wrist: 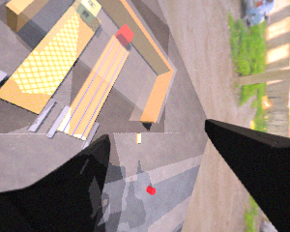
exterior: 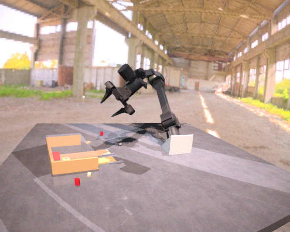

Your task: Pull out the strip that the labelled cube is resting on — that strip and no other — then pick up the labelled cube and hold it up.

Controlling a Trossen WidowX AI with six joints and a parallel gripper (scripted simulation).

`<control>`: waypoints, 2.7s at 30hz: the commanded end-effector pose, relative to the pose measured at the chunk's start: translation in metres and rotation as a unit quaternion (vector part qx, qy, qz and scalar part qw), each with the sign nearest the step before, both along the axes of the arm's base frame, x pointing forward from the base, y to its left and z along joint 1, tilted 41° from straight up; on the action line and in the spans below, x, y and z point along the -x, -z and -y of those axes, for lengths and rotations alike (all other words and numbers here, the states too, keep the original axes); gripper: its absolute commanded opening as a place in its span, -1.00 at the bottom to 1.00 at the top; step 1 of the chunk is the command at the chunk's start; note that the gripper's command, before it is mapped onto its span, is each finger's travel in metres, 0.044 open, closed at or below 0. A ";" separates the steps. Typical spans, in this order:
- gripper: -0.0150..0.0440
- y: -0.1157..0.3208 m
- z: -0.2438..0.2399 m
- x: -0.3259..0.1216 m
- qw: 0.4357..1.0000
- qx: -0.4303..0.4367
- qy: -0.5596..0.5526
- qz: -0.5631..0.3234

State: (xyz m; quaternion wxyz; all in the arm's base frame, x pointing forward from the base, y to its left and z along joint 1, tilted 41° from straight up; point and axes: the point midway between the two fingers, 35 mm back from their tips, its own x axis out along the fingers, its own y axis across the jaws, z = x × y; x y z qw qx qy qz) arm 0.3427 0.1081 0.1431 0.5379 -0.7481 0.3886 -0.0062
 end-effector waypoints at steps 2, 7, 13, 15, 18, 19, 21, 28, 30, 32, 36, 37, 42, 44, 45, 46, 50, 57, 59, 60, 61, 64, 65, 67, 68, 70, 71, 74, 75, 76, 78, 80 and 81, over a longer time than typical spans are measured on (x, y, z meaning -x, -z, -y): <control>0.86 0.021 0.011 0.036 0.835 -0.452 0.136 0.282; 0.86 0.021 0.011 0.036 0.835 -0.452 0.136 0.282; 0.86 0.021 0.011 0.036 0.835 -0.452 0.136 0.282; 0.86 0.021 0.011 0.036 0.835 -0.452 0.136 0.282; 0.86 0.021 0.011 0.036 0.835 -0.452 0.136 0.282; 0.86 0.021 0.011 0.036 0.835 -0.452 0.136 0.282; 0.86 0.021 0.011 0.036 0.835 -0.452 0.136 0.282; 0.86 0.021 0.011 0.036 0.835 -0.452 0.136 0.282; 0.86 0.021 0.011 0.036 0.835 -0.452 0.136 0.282; 0.86 0.021 0.011 0.036 0.835 -0.452 0.136 0.282; 0.69 0.023 0.010 0.034 0.837 -0.450 0.141 0.277; 0.60 0.024 0.010 0.032 0.839 -0.448 0.146 0.271; 0.15 0.048 0.006 0.008 0.856 -0.423 0.209 0.213; -0.03 0.060 0.006 -0.002 0.860 -0.409 0.243 0.185; -0.11 0.066 0.006 -0.006 0.863 -0.400 0.257 0.172; -0.20 0.072 0.007 -0.010 0.866 -0.389 0.272 0.159; -0.49 0.096 0.011 -0.021 0.870 -0.346 0.334 0.106; -0.49 0.141 0.029 -0.022 0.852 -0.253 0.459 0.011; -0.49 0.146 0.032 -0.020 0.848 -0.241 0.472 0.001; -0.49 0.146 0.032 -0.020 0.848 -0.241 0.472 0.001; -0.49 0.146 0.032 -0.020 0.848 -0.241 0.472 0.001; -0.49 0.146 0.032 -0.020 0.848 -0.241 0.472 0.001; -0.49 0.147 0.031 -0.021 0.848 -0.242 0.472 0.001; -0.49 0.147 0.030 -0.021 0.848 -0.242 0.472 0.001; -0.49 0.147 0.030 -0.021 0.848 -0.242 0.472 0.001; -0.49 0.149 0.032 -0.021 0.848 -0.242 0.472 0.001; -0.49 0.150 0.033 -0.021 0.848 -0.242 0.472 0.001; -0.49 0.154 0.036 -0.022 0.848 -0.242 0.472 0.001; -0.49 0.155 0.037 -0.022 0.848 -0.242 0.472 0.002; -0.49 0.156 0.038 -0.022 0.848 -0.242 0.472 0.002; -0.49 0.159 0.040 -0.022 0.848 -0.242 0.472 0.002; -0.49 0.162 0.042 -0.023 0.848 -0.242 0.472 0.002; -0.49 0.163 0.043 -0.023 0.848 -0.242 0.472 0.002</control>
